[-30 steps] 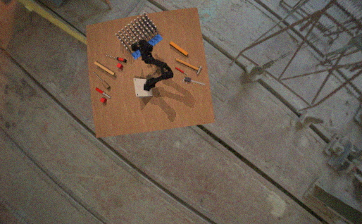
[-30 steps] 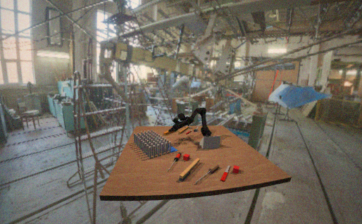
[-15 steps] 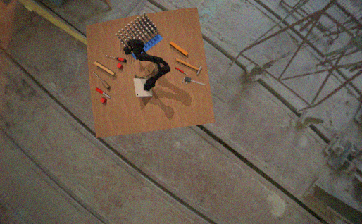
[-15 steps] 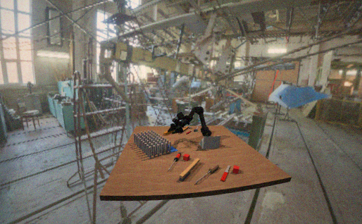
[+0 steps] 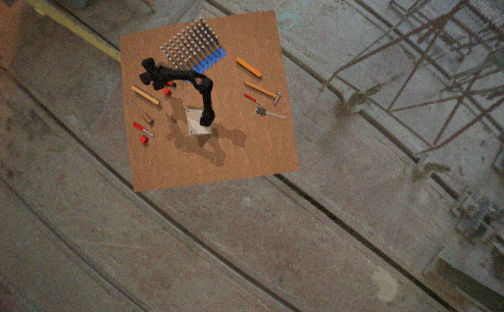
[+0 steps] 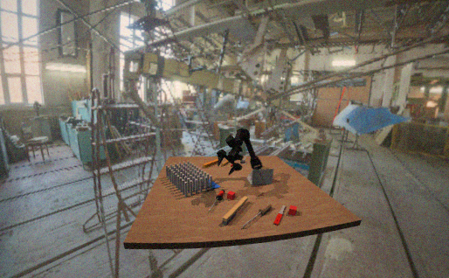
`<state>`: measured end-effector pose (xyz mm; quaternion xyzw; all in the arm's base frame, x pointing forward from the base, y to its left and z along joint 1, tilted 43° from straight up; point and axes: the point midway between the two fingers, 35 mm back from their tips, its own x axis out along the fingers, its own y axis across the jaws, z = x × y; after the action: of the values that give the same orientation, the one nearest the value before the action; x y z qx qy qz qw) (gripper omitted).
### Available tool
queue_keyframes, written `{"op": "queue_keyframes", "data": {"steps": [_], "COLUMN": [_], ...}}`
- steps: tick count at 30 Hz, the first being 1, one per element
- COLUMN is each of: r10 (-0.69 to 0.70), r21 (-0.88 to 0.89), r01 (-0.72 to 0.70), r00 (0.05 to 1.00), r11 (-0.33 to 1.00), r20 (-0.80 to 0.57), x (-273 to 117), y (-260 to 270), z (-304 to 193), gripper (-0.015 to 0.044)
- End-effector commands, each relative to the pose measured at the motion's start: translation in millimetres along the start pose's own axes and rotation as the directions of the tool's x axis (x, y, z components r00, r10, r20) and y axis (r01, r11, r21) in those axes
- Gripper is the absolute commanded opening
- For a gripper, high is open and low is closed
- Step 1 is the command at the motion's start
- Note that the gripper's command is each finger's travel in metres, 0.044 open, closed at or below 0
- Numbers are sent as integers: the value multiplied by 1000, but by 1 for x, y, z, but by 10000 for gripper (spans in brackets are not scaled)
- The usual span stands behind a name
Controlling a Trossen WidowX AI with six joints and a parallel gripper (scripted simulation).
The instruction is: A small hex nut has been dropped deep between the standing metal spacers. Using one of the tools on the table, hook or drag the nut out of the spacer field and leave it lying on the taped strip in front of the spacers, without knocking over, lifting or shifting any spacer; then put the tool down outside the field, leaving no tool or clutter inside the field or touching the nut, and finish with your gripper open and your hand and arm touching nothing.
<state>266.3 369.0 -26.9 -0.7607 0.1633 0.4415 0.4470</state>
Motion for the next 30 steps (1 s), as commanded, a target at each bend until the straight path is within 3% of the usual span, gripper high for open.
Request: {"op": "queue_keyframes", "data": {"steps": [1, 5, 9, 13, 17, 26, 30], "r10": [103, 187, 248, 276, 281, 281, 281], "r21": [-380, -688, -909, -995, -936, -929, -928], "r01": [-87, -128, -128, -96, -46, -42, -43], "r00": [994, 982, 968, 957, 948, 947, 947], "r11": [921, 714, 396, 21, -350, -369, -369], "r20": [22, 11, -28, -87, -151, -155, -155], "x": [9, 13, 16, 15, 12, 13, 30], "y": [36, 78, 128, 171, 210, 214, 236], "z": [62, 115, 160, 191, 213, 214, 195], "gripper": [440, 440, 440, 440, 440, 440, 440]}}
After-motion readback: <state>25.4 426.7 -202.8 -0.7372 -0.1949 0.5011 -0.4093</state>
